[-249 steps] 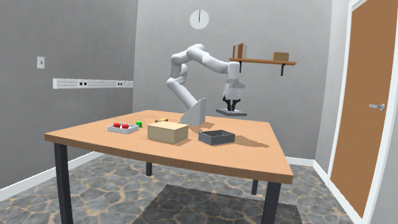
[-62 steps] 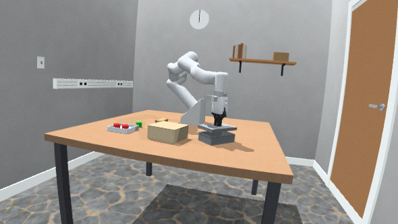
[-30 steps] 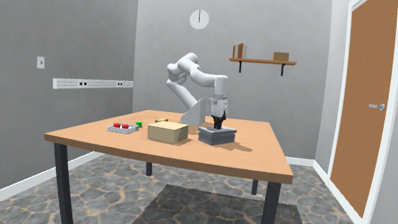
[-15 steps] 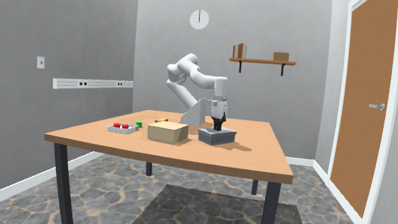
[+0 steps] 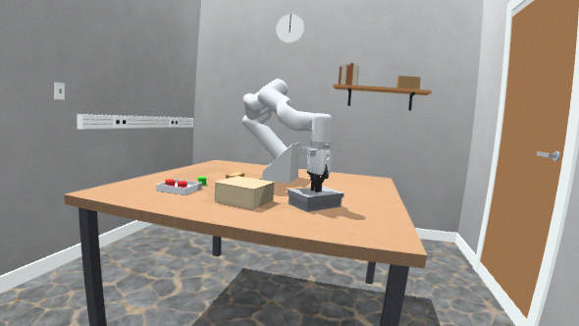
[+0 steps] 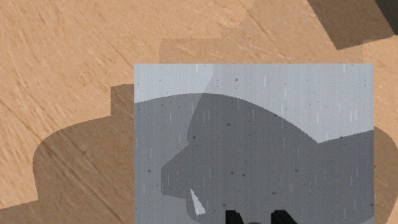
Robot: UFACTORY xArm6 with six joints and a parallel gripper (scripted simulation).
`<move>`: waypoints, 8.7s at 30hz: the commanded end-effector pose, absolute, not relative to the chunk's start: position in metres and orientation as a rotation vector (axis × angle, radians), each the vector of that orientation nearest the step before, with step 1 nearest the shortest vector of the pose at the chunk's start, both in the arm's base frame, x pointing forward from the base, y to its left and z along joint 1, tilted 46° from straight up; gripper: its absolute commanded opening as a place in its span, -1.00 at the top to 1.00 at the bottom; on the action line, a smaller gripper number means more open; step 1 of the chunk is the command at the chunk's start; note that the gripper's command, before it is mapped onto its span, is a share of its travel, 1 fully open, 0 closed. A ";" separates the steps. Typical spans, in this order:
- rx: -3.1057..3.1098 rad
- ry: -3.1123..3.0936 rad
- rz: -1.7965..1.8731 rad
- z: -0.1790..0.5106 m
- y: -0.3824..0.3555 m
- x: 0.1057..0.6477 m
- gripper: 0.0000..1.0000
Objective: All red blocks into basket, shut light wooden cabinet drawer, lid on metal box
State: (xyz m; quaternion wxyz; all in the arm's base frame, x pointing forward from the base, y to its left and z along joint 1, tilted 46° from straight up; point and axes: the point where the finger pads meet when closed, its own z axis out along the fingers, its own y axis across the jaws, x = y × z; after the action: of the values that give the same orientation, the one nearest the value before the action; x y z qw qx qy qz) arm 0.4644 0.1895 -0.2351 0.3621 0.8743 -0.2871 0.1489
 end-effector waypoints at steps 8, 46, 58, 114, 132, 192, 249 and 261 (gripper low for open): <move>2.255 -0.740 0.388 -0.236 0.189 0.466 1.00; 2.255 -0.740 0.388 -0.238 0.188 0.466 -1.00; 2.255 -0.740 0.388 -0.238 0.188 0.466 -1.00; 2.255 -0.740 0.388 -0.188 0.239 0.462 -1.00; 2.255 -0.740 0.388 -0.163 0.265 0.460 -1.00; 2.338 0.098 0.036 0.106 0.010 0.339 -1.00; 2.338 0.098 0.036 0.153 -0.051 0.286 -0.81; 2.338 0.098 0.036 0.152 -0.052 0.286 -0.81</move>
State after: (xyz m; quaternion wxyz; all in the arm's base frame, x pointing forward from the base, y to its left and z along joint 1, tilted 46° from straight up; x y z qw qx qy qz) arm 0.2848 -0.0516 0.1523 0.3904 0.9197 0.0386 0.0130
